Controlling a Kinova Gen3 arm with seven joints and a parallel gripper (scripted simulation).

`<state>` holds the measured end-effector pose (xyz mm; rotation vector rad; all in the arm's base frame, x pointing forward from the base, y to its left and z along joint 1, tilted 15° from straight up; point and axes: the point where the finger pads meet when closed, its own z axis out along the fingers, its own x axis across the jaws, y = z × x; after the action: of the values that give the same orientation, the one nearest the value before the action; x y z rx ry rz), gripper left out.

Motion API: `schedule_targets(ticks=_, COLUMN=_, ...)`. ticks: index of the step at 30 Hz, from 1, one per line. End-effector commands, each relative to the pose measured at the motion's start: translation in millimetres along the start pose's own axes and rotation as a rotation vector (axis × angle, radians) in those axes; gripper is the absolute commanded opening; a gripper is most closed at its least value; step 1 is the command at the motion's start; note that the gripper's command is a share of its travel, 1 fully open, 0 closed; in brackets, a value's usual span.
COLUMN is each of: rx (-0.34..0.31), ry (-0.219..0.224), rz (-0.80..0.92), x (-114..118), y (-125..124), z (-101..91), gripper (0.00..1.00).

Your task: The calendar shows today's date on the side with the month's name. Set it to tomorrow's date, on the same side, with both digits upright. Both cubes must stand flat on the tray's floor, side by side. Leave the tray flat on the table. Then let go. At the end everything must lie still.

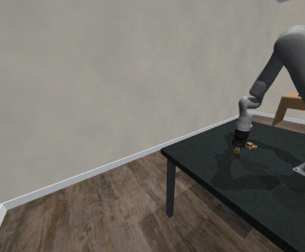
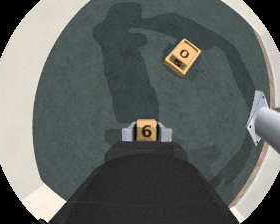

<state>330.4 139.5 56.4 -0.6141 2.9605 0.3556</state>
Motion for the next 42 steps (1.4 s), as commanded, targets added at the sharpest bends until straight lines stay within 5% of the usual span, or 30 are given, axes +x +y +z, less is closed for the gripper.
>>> schedule_targets(ticks=1, rx=0.000, ry=-0.001, rz=0.000, x=0, y=0, z=-0.4, gripper=0.57)
schedule_targets(ticks=29, rx=0.000, ry=-0.001, rz=0.000, x=0, y=0, z=-1.4, gripper=0.57)
schedule_targets(ticks=42, rx=0.000, ry=-0.001, rz=0.000, x=0, y=0, z=-21.7, gripper=0.57)
